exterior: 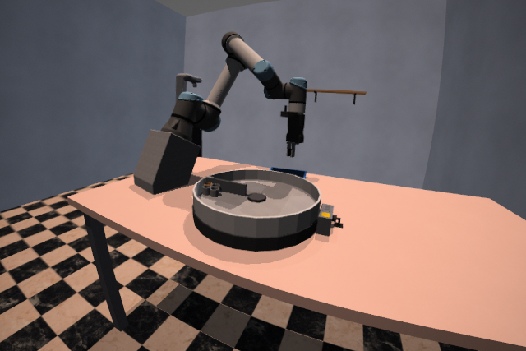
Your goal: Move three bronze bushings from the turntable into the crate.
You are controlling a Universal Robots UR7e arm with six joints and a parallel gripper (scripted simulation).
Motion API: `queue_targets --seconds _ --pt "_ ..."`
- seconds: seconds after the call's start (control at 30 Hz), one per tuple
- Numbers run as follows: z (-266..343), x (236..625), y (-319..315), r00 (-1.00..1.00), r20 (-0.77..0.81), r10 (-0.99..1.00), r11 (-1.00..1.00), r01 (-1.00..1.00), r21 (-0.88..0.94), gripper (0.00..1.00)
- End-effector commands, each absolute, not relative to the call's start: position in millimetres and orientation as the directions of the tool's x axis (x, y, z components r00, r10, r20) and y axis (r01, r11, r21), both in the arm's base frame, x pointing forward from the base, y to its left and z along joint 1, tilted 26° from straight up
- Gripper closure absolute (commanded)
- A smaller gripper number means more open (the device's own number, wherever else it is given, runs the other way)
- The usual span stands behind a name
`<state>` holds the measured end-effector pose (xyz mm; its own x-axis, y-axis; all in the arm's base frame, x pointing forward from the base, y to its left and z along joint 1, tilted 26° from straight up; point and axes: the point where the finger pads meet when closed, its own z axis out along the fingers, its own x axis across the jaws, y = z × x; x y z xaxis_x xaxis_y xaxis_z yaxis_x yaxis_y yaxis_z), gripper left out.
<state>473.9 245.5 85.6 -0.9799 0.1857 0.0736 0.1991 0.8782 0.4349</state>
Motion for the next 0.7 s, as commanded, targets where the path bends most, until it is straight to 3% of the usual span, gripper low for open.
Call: queue_targets --seconds 0.0,0.13,0.3,0.67 --pt "85 474 243 -0.979 0.073 0.190 0.877 0.203 0.435 0.60" --pt "85 474 243 -0.979 0.073 0.190 0.877 0.203 0.435 0.60" --pt "59 454 197 -0.950 0.123 0.288 0.850 0.313 0.424 0.60" --pt "59 454 197 -0.950 0.123 0.288 0.850 0.313 0.424 0.60"
